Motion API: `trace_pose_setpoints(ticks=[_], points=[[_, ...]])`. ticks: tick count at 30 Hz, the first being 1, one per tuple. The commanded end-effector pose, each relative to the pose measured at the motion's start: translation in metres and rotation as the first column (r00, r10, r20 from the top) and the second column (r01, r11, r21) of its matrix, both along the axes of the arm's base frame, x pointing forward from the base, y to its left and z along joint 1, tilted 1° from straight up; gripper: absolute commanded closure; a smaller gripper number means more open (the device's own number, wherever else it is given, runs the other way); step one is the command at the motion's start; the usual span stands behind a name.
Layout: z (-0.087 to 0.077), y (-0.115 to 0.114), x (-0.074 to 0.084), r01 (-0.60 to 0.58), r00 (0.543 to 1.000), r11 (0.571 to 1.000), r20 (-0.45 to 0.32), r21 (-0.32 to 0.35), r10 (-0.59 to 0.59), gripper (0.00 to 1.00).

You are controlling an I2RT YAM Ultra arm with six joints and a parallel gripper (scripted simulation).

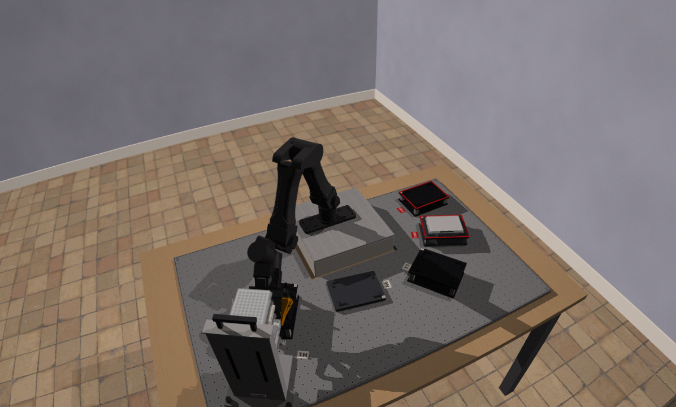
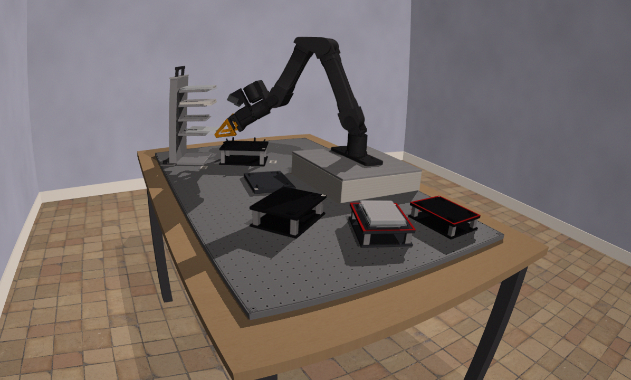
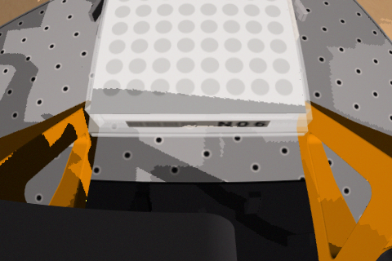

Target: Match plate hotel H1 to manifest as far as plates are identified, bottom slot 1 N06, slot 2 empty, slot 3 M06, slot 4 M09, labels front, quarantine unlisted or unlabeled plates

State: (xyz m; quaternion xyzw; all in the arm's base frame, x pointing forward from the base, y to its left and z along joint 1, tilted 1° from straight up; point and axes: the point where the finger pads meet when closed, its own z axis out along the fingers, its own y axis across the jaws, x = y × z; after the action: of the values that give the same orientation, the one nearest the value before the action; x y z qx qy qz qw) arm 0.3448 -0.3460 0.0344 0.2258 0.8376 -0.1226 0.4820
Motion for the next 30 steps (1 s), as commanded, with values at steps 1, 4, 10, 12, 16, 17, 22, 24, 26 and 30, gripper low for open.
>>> trace_pose_setpoints(ticks=[1, 4, 10, 12, 16, 17, 22, 24, 26, 30], points=[[0.0075, -0.0032, 0.0024, 0.002, 1.000, 1.000, 0.011, -0.014, -0.002, 0.14], [0.0075, -0.0032, 0.0024, 0.002, 1.000, 1.000, 0.011, -0.014, -0.002, 0.14], [0.0075, -0.0032, 0.0024, 0.002, 1.000, 1.000, 0.011, -0.014, -0.002, 0.14], [0.0075, -0.0032, 0.0024, 0.002, 1.000, 1.000, 0.011, -0.014, -0.002, 0.14], [0.0075, -0.0032, 0.0024, 0.002, 1.000, 1.000, 0.011, -0.014, -0.002, 0.14], [0.0075, -0.0032, 0.0024, 0.002, 1.000, 1.000, 0.011, -0.014, -0.002, 0.14], [0.0075, -0.0032, 0.0024, 0.002, 1.000, 1.000, 0.011, -0.014, -0.002, 0.14], [0.0075, -0.0032, 0.0024, 0.002, 1.000, 1.000, 0.011, -0.014, -0.002, 0.14], [0.0065, -0.0031, 0.0024, 0.002, 1.000, 1.000, 0.011, -0.014, -0.002, 0.00], [0.0065, -0.0031, 0.0024, 0.002, 1.000, 1.000, 0.011, -0.014, -0.002, 0.00]])
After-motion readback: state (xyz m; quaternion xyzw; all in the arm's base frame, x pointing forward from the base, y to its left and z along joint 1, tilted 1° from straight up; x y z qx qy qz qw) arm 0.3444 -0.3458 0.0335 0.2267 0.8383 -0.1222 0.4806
